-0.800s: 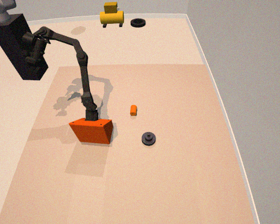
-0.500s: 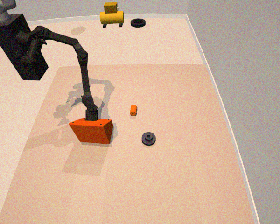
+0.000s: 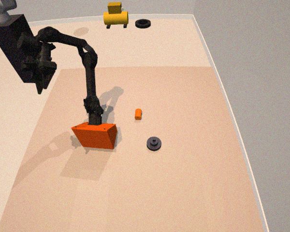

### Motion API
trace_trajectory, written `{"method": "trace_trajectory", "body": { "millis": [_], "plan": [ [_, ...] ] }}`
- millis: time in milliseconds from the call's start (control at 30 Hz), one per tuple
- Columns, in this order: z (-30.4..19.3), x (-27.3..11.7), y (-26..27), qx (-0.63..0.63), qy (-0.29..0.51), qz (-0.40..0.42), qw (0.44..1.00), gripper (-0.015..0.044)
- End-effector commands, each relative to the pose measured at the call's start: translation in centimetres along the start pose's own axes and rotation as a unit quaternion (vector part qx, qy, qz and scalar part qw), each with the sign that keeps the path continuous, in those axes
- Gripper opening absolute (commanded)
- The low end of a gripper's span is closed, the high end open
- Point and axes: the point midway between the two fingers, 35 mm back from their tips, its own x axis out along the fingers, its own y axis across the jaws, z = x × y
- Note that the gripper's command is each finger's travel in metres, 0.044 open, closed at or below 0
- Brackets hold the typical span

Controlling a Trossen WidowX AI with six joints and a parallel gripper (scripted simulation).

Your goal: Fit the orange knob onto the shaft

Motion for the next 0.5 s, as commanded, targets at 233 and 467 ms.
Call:
{"method": "trace_trajectory", "body": {
  "millis": [233, 467],
  "plan": [
    [-11.3, 5.1, 11.7, -0.103, 0.128, 0.056, 0.985, 0.0440],
    [-22.5, 7.4, 15.5, -0.153, 0.247, 0.056, 0.955, 0.0440]
  ]
}}
